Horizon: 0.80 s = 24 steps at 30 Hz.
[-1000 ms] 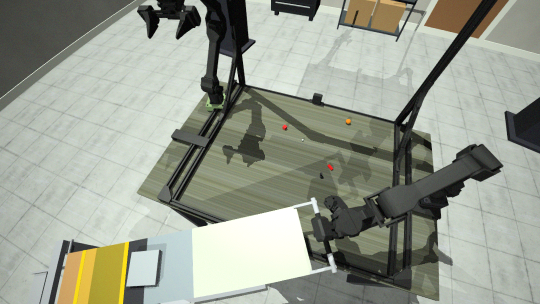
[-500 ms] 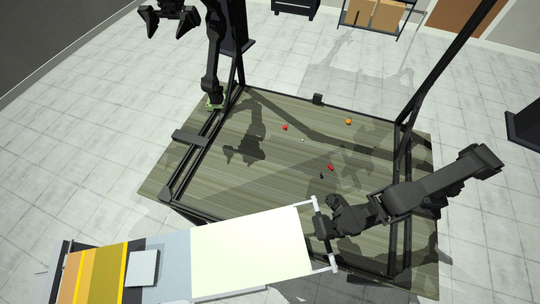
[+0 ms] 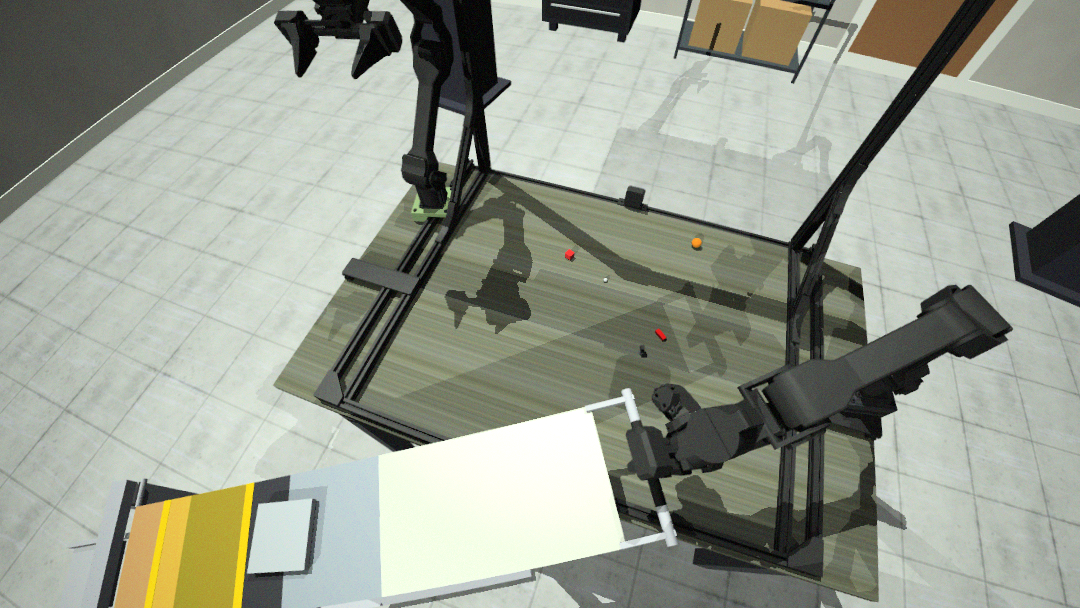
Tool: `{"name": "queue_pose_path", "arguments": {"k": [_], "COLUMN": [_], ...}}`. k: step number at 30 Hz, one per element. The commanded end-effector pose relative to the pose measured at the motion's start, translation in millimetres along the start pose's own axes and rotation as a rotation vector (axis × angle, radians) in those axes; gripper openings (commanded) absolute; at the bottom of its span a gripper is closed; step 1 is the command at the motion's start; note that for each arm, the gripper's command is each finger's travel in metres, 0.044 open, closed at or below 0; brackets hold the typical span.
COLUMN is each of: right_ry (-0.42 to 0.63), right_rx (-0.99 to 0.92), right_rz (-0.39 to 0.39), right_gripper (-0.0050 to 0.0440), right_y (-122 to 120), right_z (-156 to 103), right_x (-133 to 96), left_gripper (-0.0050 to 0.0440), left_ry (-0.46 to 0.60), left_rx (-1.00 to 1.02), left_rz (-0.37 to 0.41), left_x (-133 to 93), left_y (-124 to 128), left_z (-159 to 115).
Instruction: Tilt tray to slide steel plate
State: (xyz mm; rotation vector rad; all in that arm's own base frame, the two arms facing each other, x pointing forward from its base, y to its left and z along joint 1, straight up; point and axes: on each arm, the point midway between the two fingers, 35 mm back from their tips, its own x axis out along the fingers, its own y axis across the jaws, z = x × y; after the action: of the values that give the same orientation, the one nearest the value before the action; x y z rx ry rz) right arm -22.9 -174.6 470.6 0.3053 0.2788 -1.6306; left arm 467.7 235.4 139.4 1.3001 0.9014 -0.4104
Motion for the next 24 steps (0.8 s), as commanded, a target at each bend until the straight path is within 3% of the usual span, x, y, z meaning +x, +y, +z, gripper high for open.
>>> {"name": "queue_pose_path", "arguments": {"k": [1, 24], "right_ry": [0.0, 0.0], "right_rx": [-0.003, -0.003], "right_rz": [0.002, 0.002], "right_gripper": [0.044, 0.044], "right_y": [0.2, 0.2], "right_z": [-0.1, -0.1], "right_x": [-0.1, -0.1], "left_gripper": [0.0, 0.0], "left_ry": [0.003, 0.003], "left_rx": [0.002, 0.002], "left_rz": [0.088, 0.123], "left_x": [-18.6, -28.4], "left_y": [28.4, 41.6], "left_z": [-0.2, -0.2]}}
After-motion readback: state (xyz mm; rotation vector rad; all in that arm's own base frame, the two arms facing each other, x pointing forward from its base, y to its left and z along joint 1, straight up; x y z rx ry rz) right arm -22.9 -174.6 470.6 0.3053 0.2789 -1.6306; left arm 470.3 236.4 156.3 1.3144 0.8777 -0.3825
